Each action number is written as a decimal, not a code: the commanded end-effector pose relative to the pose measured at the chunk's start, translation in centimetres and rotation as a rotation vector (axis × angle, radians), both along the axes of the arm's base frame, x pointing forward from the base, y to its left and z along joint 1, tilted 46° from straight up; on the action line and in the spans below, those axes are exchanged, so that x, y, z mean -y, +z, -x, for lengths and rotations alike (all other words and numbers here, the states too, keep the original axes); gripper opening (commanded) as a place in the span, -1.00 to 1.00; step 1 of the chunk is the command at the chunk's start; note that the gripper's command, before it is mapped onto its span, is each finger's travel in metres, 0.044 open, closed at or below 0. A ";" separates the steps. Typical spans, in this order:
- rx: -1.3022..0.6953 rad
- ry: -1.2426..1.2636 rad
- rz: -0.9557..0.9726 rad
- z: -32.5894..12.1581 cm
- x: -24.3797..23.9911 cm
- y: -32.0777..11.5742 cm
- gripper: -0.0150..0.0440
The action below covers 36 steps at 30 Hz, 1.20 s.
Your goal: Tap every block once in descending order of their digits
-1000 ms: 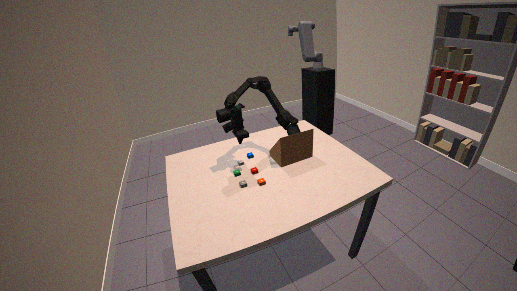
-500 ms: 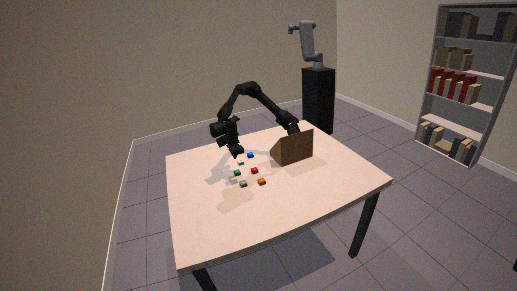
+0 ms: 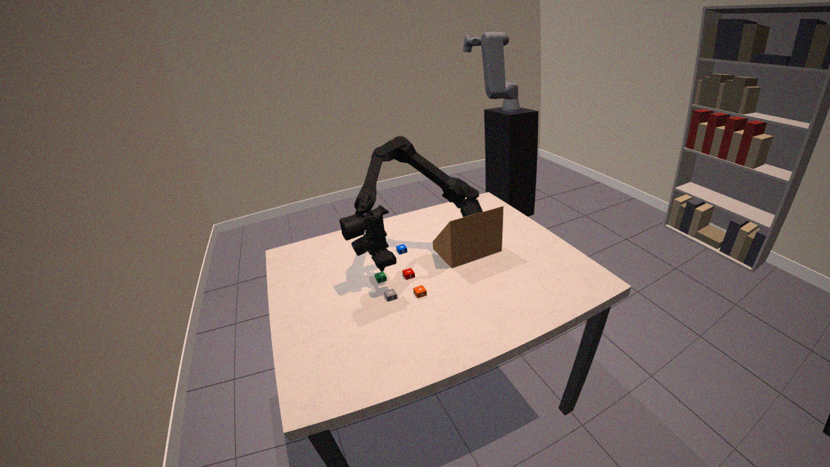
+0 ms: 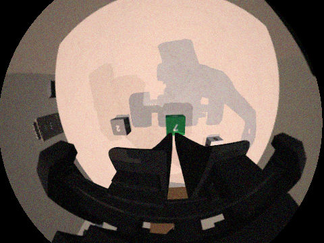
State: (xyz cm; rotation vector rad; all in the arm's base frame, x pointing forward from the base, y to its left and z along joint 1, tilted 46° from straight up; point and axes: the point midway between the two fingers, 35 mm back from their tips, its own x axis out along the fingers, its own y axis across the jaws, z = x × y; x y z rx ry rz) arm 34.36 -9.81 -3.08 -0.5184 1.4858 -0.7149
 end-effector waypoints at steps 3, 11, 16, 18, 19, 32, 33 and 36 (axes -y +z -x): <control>-0.010 0.002 0.004 0.2 0.7 -0.9 -0.42; -0.011 0.002 0.005 0.3 1.6 -1.7 -0.42; -0.011 0.002 0.005 0.4 1.7 -1.8 -0.42; -0.004 0.001 0.003 0.2 1.4 -1.4 -0.42; -0.006 0.001 0.002 0.2 0.9 -1.0 -0.42; -0.010 0.002 0.000 -0.3 -6.2 5.9 -0.42; -0.010 0.002 0.000 -0.3 -6.2 5.9 -0.42; -0.010 0.002 0.000 -0.3 -6.2 5.9 -0.42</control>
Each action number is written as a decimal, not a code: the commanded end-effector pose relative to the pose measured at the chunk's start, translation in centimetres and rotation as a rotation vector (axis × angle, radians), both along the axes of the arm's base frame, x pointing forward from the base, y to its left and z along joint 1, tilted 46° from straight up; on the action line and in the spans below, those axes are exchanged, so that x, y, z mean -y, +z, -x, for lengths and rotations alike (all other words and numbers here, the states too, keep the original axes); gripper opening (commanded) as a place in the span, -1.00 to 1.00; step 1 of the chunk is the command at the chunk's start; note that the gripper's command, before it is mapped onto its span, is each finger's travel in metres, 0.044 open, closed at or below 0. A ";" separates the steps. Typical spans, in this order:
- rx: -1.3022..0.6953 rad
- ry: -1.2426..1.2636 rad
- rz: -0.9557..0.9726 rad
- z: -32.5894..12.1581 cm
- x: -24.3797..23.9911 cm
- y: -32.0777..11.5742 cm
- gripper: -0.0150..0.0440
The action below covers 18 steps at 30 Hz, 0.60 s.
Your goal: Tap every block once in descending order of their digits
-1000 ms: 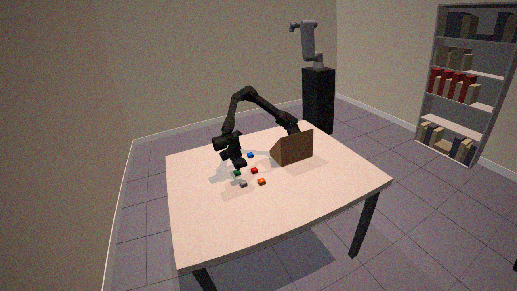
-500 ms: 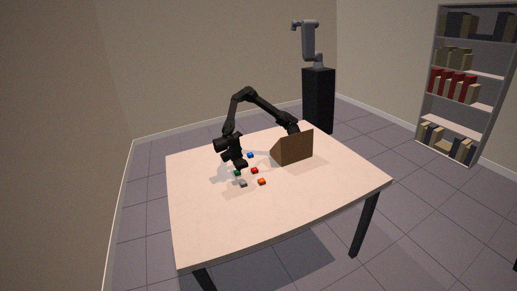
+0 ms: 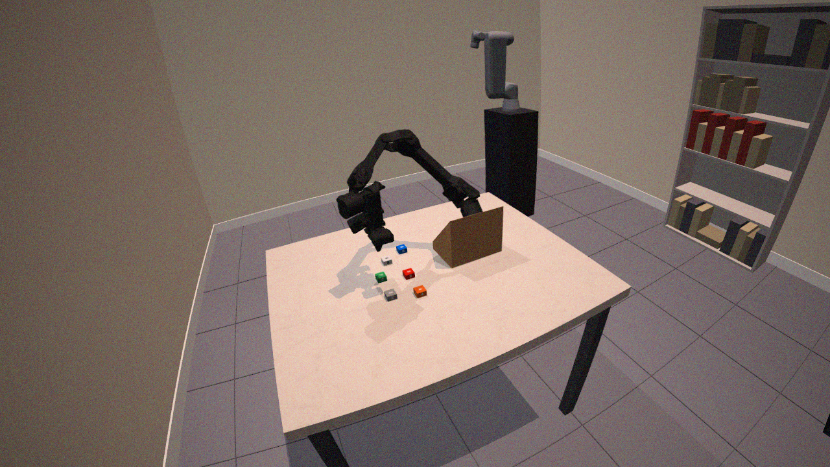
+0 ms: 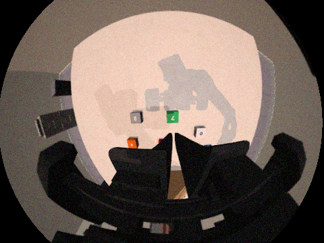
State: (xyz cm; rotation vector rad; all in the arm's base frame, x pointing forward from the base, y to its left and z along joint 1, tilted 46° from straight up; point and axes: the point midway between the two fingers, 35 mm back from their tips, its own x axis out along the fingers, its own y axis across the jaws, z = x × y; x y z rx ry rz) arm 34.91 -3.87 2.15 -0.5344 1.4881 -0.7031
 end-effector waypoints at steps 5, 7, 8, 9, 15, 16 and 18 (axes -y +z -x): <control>-0.001 -0.009 -0.016 2.0 -4.3 -2.7 -0.42; -0.002 -0.009 -0.018 3.8 -6.8 -5.1 -0.42; -0.002 -0.010 -0.017 4.6 -7.7 -6.0 -0.42; -0.003 -0.011 -0.015 5.6 -8.7 -7.0 -0.42; -0.003 -0.013 -0.009 7.0 -9.9 -8.2 -0.42; -0.003 -0.013 -0.009 7.0 -9.9 -8.2 -0.42; -0.003 -0.012 -0.010 7.0 -9.0 -9.3 -0.42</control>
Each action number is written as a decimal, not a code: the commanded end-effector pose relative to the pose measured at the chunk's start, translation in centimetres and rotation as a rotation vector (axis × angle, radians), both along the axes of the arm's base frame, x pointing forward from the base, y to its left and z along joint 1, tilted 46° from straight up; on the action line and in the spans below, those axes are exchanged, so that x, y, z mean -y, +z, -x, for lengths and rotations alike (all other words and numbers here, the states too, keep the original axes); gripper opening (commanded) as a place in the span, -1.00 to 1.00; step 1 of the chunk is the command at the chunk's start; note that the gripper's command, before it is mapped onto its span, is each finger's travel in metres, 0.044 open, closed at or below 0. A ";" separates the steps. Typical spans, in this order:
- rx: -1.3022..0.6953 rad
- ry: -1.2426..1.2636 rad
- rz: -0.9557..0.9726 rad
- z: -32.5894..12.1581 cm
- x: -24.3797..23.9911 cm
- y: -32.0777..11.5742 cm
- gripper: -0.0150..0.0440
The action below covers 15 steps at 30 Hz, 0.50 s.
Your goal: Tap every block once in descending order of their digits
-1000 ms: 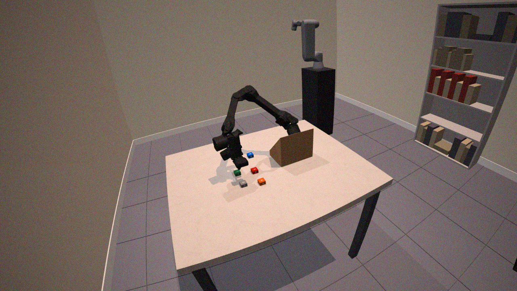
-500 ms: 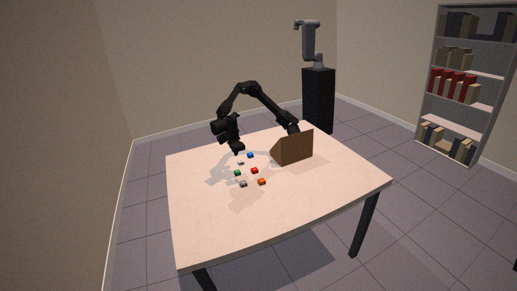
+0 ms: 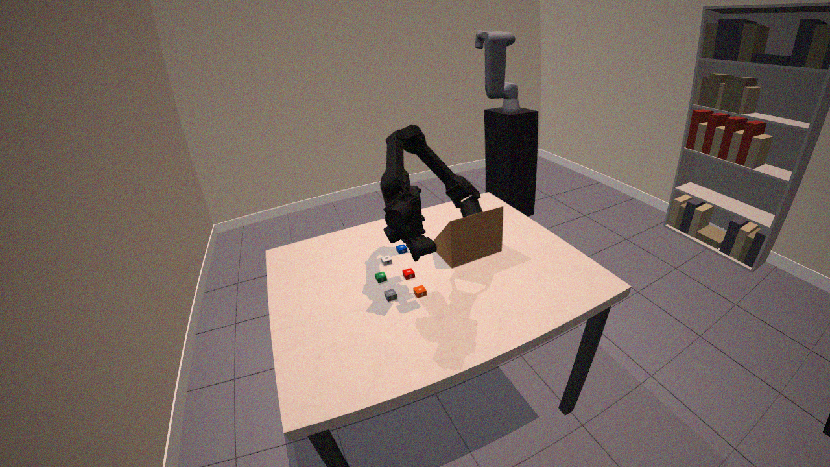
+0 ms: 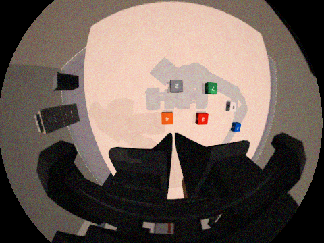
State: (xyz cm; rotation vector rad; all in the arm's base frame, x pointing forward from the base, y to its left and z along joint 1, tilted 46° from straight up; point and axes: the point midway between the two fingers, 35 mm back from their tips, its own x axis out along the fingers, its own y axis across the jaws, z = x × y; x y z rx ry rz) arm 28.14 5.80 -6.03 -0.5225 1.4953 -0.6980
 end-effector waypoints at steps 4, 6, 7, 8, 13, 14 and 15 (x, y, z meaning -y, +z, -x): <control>0.000 -0.007 0.006 0.7 5.3 -5.5 -0.42; -0.001 -0.008 0.006 0.8 5.6 -5.7 -0.42; -0.001 -0.008 0.006 0.8 5.6 -5.7 -0.42; -0.001 -0.008 0.006 0.8 5.6 -5.7 -0.42; -0.001 -0.008 0.006 0.8 5.8 -6.0 -0.42; -0.001 -0.008 0.006 0.8 6.0 -6.1 -0.42; -0.001 -0.007 0.006 0.8 6.1 -6.3 -0.42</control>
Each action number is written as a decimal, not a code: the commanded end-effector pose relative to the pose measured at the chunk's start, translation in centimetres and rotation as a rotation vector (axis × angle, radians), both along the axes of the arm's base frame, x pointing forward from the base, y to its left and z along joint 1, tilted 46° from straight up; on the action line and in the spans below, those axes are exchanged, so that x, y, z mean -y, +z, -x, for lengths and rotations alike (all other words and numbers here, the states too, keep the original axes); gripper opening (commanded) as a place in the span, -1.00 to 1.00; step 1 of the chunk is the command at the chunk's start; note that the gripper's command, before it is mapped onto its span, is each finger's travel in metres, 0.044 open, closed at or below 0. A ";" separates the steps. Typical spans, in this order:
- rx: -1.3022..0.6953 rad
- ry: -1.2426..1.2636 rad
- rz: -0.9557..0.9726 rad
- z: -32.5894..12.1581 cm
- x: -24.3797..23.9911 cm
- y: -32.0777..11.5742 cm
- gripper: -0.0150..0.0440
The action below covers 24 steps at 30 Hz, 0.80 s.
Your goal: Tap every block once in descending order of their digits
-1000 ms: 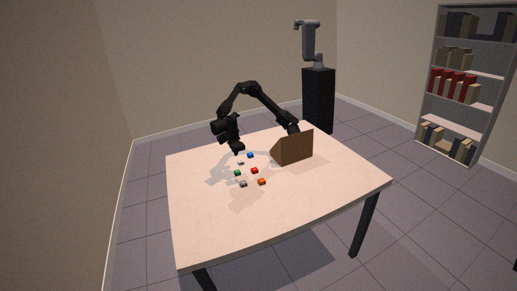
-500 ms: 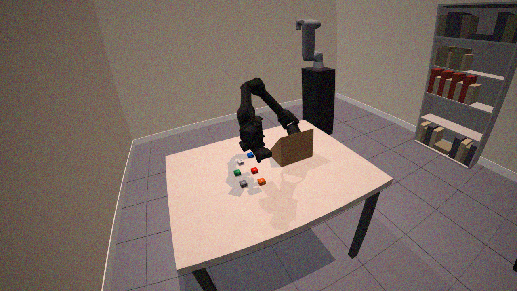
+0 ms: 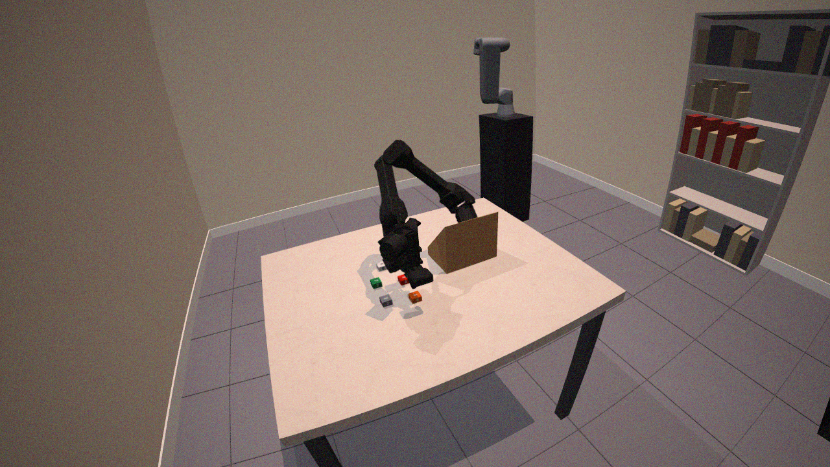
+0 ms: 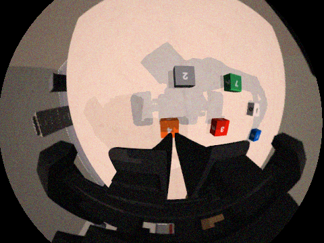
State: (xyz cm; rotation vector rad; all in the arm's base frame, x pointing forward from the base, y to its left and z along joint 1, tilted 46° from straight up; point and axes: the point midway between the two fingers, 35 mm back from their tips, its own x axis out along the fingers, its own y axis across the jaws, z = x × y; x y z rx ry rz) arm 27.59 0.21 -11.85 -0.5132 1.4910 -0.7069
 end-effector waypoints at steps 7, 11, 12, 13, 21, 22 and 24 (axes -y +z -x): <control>-0.009 0.002 0.006 0.3 1.3 -1.2 -0.42; -0.009 0.002 0.007 0.3 1.7 -1.7 -0.42; -0.009 0.002 0.007 0.4 1.9 -1.8 -0.42; -0.009 0.002 0.007 0.4 2.0 -1.9 -0.42; -0.003 -0.001 0.003 0.2 1.8 -1.7 -0.42; -0.004 0.000 0.004 0.2 1.3 -1.2 -0.42; -0.008 0.001 0.005 0.2 0.1 -0.1 -0.42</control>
